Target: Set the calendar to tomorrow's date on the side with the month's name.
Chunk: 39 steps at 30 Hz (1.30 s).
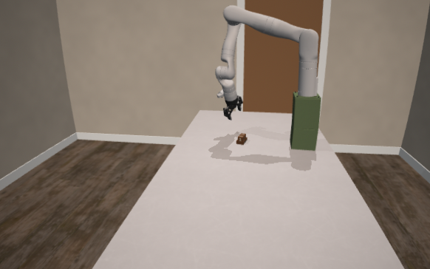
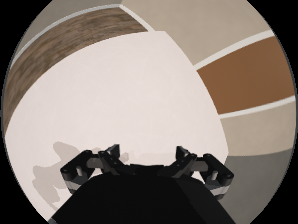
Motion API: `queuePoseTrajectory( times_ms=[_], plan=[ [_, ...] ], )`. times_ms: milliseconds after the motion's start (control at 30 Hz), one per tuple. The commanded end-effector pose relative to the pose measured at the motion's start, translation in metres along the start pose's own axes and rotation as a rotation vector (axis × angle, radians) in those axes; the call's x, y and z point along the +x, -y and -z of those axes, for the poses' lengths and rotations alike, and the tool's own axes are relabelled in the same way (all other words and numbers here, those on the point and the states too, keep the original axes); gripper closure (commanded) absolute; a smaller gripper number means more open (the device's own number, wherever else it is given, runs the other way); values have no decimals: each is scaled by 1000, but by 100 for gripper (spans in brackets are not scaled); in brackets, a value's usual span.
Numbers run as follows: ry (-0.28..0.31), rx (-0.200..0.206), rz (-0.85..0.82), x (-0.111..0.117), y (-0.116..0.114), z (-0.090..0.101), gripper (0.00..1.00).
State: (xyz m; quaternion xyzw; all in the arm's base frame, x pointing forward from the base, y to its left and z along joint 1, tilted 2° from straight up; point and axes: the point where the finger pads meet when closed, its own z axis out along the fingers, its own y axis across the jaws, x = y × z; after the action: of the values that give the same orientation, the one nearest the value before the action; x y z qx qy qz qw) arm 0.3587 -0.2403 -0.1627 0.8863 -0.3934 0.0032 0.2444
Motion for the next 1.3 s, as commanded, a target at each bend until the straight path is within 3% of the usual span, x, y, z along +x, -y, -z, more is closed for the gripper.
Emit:
queuePoseTrajectory(
  times_ms=[0,200,367,433,533,667,1267],
  plan=[
    [2,96,63,-13,7,24,0],
    [29,313,239,-63,36,67,0],
    [54,430,344,-100,45,96,0],
    [54,430,344,-100,45,96,0],
    [65,471,382,-114,46,107,0],
    [73,496,407,-124,47,114,0],
    [74,500,411,-125,47,115,0]
  ],
)
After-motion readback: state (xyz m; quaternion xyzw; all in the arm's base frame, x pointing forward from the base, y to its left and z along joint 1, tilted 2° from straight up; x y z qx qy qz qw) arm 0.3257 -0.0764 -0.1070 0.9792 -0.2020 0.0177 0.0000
